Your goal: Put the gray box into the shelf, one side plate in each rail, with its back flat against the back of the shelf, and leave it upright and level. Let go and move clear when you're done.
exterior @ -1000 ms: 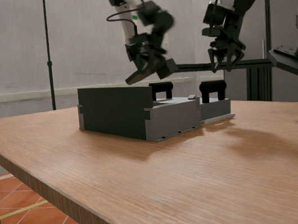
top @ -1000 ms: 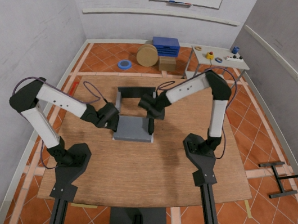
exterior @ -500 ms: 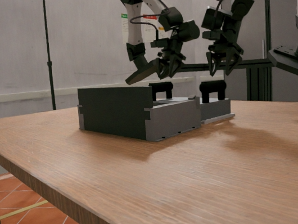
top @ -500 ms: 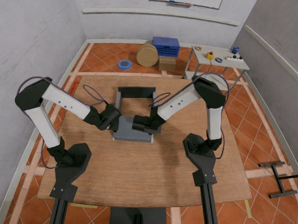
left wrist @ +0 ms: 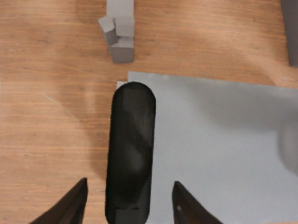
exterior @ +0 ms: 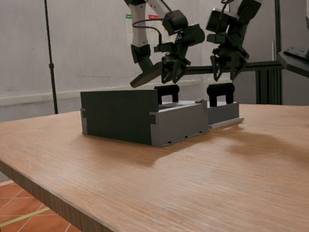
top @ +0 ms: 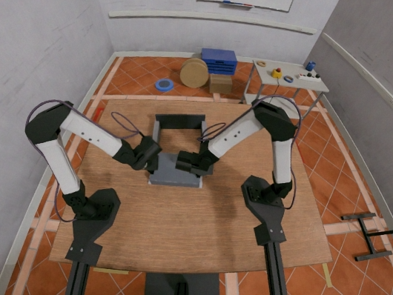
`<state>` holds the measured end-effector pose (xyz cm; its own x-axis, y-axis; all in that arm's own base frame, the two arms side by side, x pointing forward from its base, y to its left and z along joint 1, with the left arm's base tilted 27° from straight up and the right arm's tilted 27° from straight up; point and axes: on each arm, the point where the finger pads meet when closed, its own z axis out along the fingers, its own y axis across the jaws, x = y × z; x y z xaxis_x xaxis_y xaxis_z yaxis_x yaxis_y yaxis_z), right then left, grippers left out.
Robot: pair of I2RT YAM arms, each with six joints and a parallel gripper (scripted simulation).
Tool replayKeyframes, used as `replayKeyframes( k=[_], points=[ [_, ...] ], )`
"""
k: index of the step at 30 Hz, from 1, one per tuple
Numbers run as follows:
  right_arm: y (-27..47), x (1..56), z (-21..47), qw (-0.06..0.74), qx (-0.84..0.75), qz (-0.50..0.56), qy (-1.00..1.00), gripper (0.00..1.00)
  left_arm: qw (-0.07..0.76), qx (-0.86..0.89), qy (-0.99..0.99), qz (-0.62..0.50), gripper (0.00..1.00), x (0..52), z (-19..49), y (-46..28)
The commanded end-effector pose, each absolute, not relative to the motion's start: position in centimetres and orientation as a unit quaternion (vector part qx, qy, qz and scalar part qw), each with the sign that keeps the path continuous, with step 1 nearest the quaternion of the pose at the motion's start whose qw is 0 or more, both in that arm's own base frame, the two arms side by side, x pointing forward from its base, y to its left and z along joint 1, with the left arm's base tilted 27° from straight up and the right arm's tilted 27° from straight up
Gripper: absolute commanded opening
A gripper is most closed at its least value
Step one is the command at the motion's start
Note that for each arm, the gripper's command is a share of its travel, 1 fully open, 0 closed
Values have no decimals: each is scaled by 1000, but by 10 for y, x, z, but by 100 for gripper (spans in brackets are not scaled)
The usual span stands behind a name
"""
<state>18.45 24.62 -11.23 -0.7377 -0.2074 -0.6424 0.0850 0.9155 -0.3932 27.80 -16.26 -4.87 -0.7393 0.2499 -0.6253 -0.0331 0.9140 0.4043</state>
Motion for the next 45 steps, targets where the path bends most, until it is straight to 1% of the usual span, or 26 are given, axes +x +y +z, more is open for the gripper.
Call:
replayKeyframes(
  k=[1, 24, 30, 31, 33, 34, 36, 37, 39, 40, 44, 45],
  points=[
    [241, 192, -119, 367, -37, -206, 906, 60, 359, 57, 910, 197, 60, 288, -54, -163],
    [229, 213, -139, 366, -37, -207, 906, 60, 362, 56, 911, 192, 60, 312, -74, -157],
    [235, 213, -133, 370, -34, -197, 907, 60, 362, 56, 911, 192, 60, 313, -75, -157],
    [235, 213, -133, 370, -34, -197, 907, 56, 362, 56, 911, 192, 60, 313, -75, -157],
    [235, 213, -133, 370, -34, -197, 907, 56, 362, 56, 911, 192, 60, 313, -75, -157],
    [235, 213, -133, 370, -34, -197, 907, 52, 362, 56, 911, 192, 60, 313, -75, -157],
    [235, 213, -133, 370, -34, -197, 907, 52, 362, 56, 911, 192, 60, 313, -75, -157],
    [235, 213, -133, 370, -34, -197, 907, 48, 362, 56, 911, 192, 56, 313, -75, -157],
    [235, 213, -133, 370, -34, -197, 907, 48, 360, 57, 911, 193, 56, 313, -75, -156],
    [235, 213, -133, 370, -34, -197, 907, 43, 360, 56, 911, 193, 52, 313, -75, -156],
    [235, 213, -133, 370, -34, -198, 907, 43, 360, 56, 911, 193, 52, 313, -75, -156],
    [235, 213, -133, 370, -34, -198, 907, 39, 360, 56, 911, 193, 48, 313, -75, -156]
  ],
)
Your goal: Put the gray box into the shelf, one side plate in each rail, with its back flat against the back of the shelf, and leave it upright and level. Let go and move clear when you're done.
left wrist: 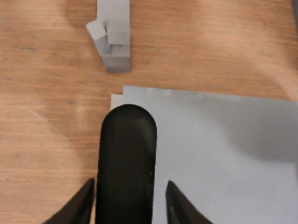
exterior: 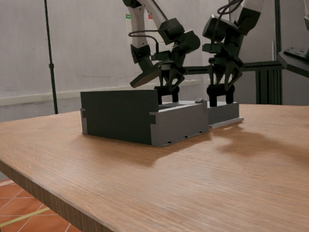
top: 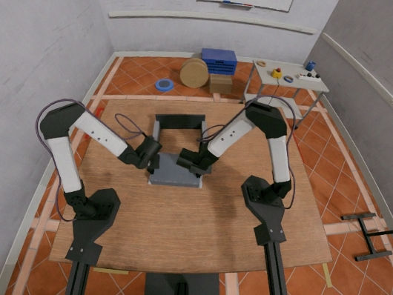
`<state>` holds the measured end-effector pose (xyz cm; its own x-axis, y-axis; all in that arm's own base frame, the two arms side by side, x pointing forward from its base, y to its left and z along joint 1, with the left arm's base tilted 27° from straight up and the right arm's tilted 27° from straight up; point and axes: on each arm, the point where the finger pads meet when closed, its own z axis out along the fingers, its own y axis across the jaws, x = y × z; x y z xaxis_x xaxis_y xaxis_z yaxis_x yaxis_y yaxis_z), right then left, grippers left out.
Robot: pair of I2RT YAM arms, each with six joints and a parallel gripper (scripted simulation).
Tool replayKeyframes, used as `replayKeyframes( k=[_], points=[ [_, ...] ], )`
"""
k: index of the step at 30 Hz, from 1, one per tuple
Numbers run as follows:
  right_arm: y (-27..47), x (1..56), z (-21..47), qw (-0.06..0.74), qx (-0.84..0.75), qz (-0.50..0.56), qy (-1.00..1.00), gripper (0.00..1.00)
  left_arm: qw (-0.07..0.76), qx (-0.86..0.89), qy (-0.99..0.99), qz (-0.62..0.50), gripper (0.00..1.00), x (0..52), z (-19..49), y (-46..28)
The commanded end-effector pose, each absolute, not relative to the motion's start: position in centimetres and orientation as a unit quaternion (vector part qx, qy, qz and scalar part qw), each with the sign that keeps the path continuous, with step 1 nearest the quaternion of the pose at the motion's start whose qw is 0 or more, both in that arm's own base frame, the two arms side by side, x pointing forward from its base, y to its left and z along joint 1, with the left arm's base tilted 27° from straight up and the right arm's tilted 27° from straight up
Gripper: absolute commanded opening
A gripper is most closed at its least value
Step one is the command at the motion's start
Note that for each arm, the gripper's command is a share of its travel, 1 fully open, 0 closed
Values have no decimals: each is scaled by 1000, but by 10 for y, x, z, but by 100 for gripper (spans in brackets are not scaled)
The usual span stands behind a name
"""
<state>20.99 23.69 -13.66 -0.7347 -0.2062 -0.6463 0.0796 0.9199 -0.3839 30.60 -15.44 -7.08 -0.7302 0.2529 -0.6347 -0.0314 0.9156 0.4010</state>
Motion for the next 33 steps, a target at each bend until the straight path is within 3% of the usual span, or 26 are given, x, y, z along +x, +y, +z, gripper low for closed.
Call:
replayKeyframes(
  k=[1, 8, 11, 12, 13, 15, 17, 19, 20, 21, 22, 33],
  points=[
    [234, 213, -133, 369, -35, -200, 907, 39, 360, 56, 911, 193, 48, 313, -75, -156],
    [233, 208, -133, 369, -39, -204, 906, 31, 363, 59, 910, 194, 39, 309, -72, -156],
    [233, 208, -133, 369, -39, -204, 906, 0, 367, 56, 909, 190, 35, 310, -71, -157],
    [233, 208, -133, 369, -39, -204, 906, 0, 367, 56, 909, 190, 34, 310, -71, -157],
    [233, 208, -133, 369, -39, -204, 906, 11, 367, 56, 909, 190, 32, 310, -71, -157],
    [233, 208, -133, 369, -39, -204, 906, 11, 367, 56, 909, 190, 32, 310, -71, -157],
    [233, 208, -133, 369, -39, -204, 906, 31, 367, 56, 909, 190, 29, 310, -71, -157],
    [239, 210, -133, 368, -35, -194, 909, 31, 367, 56, 909, 190, 28, 310, -71, -157],
    [239, 210, -133, 368, -35, -194, 909, 31, 363, 59, 910, 194, 16, 308, -72, -156],
    [239, 210, -133, 368, -35, -194, 909, 31, 363, 59, 910, 194, 28, 308, -72, -156],
    [239, 210, -133, 368, -35, -194, 909, 31, 363, 59, 910, 194, 31, 308, -72, -156],
    [241, 209, -130, 368, -35, -194, 909, 31, 363, 59, 910, 194, 31, 308, -69, -157]
  ],
)
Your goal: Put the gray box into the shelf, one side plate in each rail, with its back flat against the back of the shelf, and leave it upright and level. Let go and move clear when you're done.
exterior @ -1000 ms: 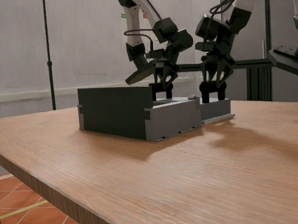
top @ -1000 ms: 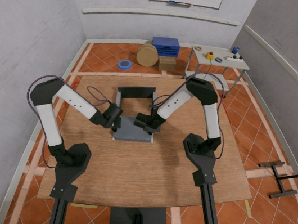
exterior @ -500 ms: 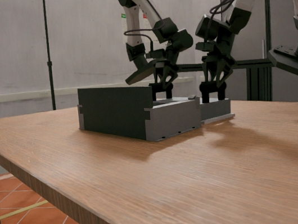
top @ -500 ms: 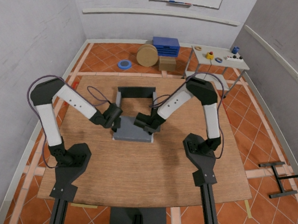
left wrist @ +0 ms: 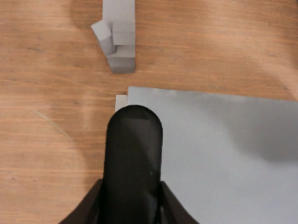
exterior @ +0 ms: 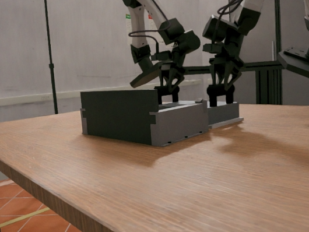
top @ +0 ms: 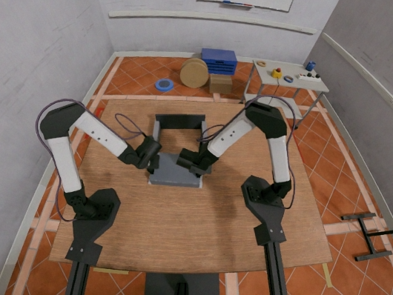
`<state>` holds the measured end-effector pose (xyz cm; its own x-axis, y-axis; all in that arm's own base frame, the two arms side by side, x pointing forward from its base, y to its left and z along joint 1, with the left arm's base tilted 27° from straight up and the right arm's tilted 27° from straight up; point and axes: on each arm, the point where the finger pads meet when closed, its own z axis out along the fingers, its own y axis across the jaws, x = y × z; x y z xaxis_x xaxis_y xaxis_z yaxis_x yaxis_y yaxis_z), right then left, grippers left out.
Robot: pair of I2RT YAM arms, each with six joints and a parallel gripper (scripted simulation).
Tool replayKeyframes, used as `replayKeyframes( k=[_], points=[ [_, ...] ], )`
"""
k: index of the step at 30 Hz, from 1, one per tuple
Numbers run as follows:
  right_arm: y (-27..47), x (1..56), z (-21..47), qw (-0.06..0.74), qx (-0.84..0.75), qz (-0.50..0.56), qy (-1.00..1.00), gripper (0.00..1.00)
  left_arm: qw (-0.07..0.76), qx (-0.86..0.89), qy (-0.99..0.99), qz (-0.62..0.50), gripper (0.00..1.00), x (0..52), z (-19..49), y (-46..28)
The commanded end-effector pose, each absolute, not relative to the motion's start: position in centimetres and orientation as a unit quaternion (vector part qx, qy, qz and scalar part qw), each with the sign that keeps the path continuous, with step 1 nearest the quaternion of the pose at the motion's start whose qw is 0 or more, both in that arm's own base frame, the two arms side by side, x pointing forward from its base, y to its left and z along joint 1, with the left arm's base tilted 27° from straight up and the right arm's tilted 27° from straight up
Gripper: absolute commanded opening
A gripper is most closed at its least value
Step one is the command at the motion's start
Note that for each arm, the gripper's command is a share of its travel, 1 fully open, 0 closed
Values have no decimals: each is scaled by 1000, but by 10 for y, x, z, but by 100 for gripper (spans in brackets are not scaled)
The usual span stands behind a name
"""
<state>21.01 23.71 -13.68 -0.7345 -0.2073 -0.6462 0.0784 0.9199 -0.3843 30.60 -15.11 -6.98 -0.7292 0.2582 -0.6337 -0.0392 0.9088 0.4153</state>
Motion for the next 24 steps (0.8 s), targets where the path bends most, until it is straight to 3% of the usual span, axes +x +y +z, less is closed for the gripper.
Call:
replayKeyframes(
  k=[1, 24],
  points=[
    [241, 209, -130, 368, -35, -194, 909, 31, 363, 59, 910, 194, 31, 307, -68, -157],
    [256, 204, -94, 377, -36, -192, 905, 31, 375, 62, 904, 195, 31, 303, -32, -174]
  ],
)
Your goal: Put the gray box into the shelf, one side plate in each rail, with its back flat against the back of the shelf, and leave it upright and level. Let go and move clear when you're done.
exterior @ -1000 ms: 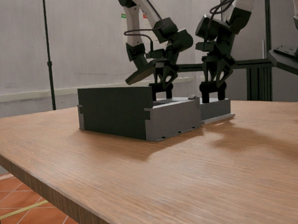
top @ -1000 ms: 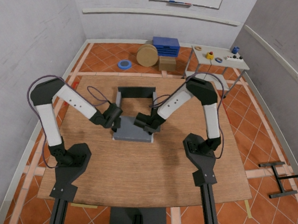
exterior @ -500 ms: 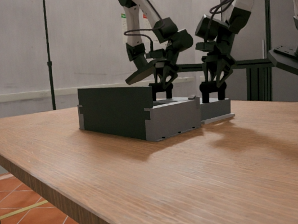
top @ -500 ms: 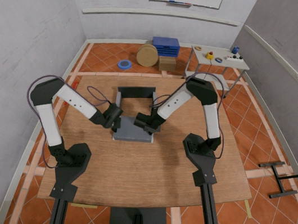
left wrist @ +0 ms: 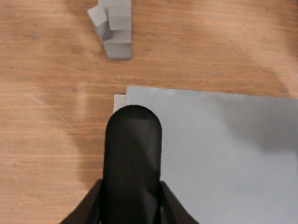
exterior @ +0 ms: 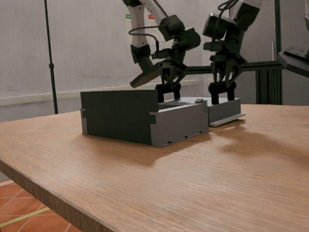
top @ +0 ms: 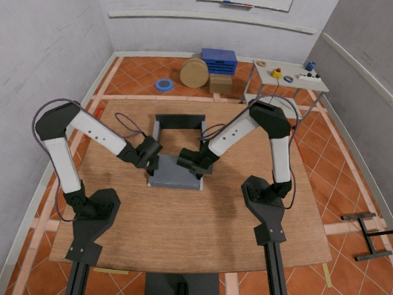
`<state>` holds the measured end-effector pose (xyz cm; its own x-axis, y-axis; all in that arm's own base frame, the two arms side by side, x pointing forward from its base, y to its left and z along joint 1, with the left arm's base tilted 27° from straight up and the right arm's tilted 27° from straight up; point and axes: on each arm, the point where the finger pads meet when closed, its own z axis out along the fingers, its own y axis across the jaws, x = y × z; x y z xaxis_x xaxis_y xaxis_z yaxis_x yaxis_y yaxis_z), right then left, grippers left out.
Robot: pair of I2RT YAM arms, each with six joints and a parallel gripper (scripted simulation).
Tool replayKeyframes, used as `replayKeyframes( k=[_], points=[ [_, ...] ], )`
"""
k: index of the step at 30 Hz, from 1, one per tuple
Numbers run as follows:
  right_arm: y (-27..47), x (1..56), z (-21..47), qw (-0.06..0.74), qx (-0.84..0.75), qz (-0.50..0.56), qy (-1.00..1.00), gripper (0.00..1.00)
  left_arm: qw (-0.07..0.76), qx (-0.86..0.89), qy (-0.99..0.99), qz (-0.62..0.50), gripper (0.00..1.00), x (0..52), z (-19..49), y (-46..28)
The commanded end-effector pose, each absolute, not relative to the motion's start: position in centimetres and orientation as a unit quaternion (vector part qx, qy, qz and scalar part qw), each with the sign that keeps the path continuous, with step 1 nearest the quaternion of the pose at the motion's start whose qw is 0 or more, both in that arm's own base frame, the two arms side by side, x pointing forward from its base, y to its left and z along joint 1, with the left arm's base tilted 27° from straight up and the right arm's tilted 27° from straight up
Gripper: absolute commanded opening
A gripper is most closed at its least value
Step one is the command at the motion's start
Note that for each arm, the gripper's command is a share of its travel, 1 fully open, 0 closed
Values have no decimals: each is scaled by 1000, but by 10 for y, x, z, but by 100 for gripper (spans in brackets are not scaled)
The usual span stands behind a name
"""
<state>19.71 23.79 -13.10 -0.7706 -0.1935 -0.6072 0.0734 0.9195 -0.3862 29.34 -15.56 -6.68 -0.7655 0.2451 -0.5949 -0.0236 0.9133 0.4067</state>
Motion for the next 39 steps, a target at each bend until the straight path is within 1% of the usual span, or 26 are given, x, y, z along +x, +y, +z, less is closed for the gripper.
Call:
replayKeyframes(
  k=[1, 26, 39],
  points=[
    [256, 205, -92, 379, -37, -192, 905, 31, 376, 62, 904, 196, 31, 303, -31, -174],
    [264, 206, -63, 401, -44, -189, 895, 31, 399, 65, 893, 200, 31, 303, -4, -190],
    [265, 205, -37, 400, -77, -183, 895, 31, 408, 34, 889, 205, 31, 287, 12, -208]
  ],
)
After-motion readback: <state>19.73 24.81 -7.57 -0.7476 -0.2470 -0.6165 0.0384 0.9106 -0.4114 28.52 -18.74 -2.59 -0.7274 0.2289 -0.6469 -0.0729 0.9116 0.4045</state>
